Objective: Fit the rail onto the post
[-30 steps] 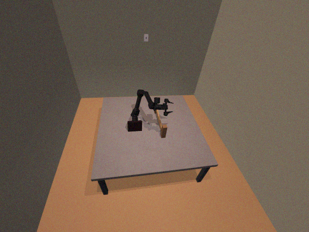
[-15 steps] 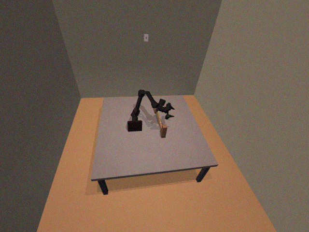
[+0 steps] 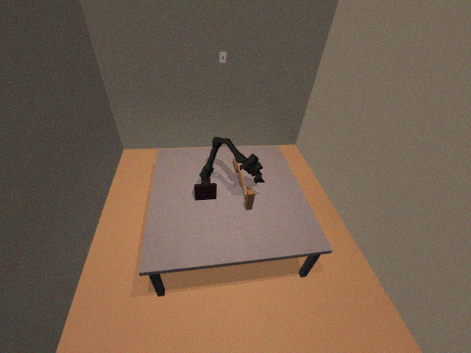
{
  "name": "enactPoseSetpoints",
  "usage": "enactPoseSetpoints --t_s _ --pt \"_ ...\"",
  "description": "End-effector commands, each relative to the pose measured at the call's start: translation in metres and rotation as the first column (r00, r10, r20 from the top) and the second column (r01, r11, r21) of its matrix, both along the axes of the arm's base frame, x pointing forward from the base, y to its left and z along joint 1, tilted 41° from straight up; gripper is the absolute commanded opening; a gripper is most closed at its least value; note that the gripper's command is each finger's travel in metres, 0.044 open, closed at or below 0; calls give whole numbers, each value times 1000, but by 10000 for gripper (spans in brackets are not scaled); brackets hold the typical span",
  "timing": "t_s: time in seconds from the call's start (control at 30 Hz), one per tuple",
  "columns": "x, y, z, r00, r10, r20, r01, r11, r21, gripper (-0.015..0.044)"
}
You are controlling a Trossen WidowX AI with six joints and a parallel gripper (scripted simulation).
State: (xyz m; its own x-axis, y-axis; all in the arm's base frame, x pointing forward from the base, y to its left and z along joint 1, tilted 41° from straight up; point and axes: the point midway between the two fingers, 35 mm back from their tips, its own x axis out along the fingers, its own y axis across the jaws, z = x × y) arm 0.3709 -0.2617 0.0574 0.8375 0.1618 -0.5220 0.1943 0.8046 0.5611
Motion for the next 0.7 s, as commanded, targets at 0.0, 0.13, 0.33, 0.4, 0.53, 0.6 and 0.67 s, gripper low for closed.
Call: enactPoseSetpoints --t_s 0.0,0.13,0.33,0.4,0.53,0.6,0.67 --pt "-5 75 -27 812 547 -204 -584 746 -321 440" --pt "-12 94 -29 699 671 -245 -708 606 -362 440" --pt "-25 122 -30 490 823 -289 -840 356 -410 440" --pt "-31 132 -29 409 863 -297 -867 267 -420 440" --pt "-41 148 -26 246 919 -307 -887 86 -454 440" --pt "-46 156 -24 163 937 -309 -881 -3 -474 440" --pt "-50 163 -22 81 947 -310 -864 -88 -496 440"
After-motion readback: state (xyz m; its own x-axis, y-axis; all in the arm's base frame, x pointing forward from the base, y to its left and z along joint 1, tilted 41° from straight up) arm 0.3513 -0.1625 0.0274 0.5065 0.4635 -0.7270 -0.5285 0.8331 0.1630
